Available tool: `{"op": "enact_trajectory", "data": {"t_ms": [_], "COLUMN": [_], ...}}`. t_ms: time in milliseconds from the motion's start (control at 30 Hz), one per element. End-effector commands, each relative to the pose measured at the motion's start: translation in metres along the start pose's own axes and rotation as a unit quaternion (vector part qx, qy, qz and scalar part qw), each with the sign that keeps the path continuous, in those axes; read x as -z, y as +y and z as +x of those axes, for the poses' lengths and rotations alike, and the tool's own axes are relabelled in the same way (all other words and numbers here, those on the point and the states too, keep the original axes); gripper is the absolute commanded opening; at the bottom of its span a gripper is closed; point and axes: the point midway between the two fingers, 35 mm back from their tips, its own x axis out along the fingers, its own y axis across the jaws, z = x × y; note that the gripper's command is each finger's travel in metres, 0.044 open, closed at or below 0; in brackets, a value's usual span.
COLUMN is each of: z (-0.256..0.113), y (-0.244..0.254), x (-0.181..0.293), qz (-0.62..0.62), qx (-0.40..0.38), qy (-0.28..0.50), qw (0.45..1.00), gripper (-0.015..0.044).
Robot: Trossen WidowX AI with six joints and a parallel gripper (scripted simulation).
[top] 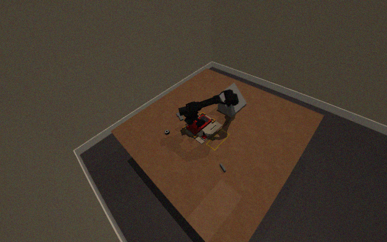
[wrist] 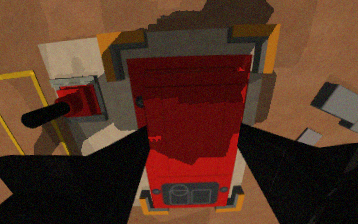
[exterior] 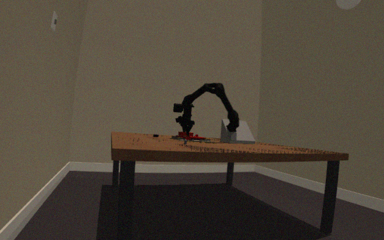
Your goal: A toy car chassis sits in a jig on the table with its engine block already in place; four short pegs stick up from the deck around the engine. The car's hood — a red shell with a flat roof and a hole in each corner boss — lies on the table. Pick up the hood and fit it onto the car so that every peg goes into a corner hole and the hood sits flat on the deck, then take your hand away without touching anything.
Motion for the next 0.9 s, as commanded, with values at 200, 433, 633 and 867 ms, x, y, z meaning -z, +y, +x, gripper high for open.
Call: {"op": "enact_trajectory", "data": {"t_ms": [200,433,633,867], "z": [0.000,-0.038,-0.072,-0.072], "y": [0.000,-0.001,-0.001,-0.001], "x": [0.000,-0.002,-0.001,-0.001], "qz": [0.000,0.000,0.000,0.000], "qx": [0.000,0.002,0.002,0.002], "qy": [0.000,0.001,0.003,0.003], "qw": [1.000,1.000,1.000,1.000], "gripper": [0.0440,0.0440,0.0440,0.0440]}}
